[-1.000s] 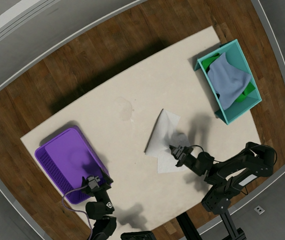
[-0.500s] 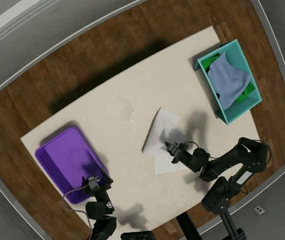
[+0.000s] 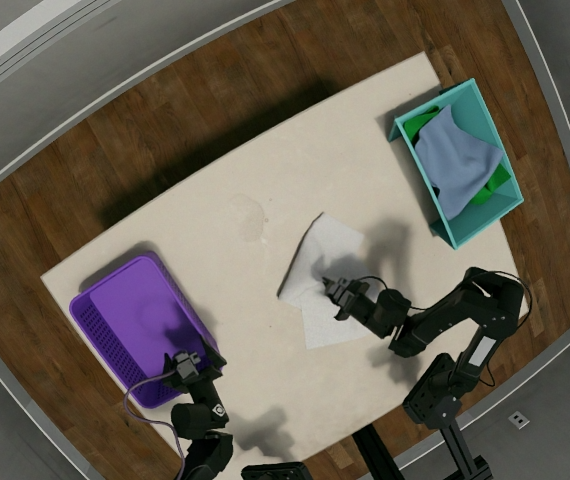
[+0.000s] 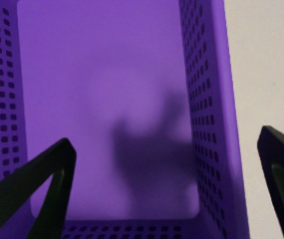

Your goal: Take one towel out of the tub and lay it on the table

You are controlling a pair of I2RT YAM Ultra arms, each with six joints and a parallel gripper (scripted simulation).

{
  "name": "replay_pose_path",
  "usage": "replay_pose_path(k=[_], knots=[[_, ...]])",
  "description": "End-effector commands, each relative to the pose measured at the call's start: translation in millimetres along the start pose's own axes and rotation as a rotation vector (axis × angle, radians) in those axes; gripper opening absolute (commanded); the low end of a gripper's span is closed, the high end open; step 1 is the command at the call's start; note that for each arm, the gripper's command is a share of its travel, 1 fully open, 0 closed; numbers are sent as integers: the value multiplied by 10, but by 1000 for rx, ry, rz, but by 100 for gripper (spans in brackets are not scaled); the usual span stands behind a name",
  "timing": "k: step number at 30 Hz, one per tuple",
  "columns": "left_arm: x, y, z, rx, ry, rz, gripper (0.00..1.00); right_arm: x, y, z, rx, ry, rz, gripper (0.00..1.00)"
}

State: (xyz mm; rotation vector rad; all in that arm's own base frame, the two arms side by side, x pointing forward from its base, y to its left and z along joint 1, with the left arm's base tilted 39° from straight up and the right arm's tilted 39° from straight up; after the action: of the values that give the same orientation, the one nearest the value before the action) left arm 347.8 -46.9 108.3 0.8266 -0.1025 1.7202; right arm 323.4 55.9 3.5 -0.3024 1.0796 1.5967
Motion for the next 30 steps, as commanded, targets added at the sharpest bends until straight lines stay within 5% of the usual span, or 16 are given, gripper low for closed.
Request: replay_pose_path(k=[1, 25, 26, 30], knots=[[0, 11, 52, -16, 8, -1, 100, -30, -107, 99, -55, 3, -12, 1], [0, 11, 52, -16, 8, -1, 100, 8, -472, 109, -69, 11, -6, 1], [0, 11, 52, -16, 8, -1, 100, 0, -428, 56, -45, 5, -2, 46], [0, 11, 52, -16, 8, -1, 100, 0, -428, 56, -45, 5, -2, 46]])
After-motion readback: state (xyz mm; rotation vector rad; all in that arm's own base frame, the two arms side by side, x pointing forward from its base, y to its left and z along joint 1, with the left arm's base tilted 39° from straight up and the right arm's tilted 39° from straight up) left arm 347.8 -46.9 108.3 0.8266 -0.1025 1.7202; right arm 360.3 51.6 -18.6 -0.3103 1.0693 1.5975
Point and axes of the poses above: on each arm, the point where the finger pads meet when closed, its own y axis back along the fingers, its own x axis across the jaws, z = x × y, the point moved 8 cm from there along y, back along the fingers, and after that the axes turned 1 degree about -y, right-handed, at the moved point
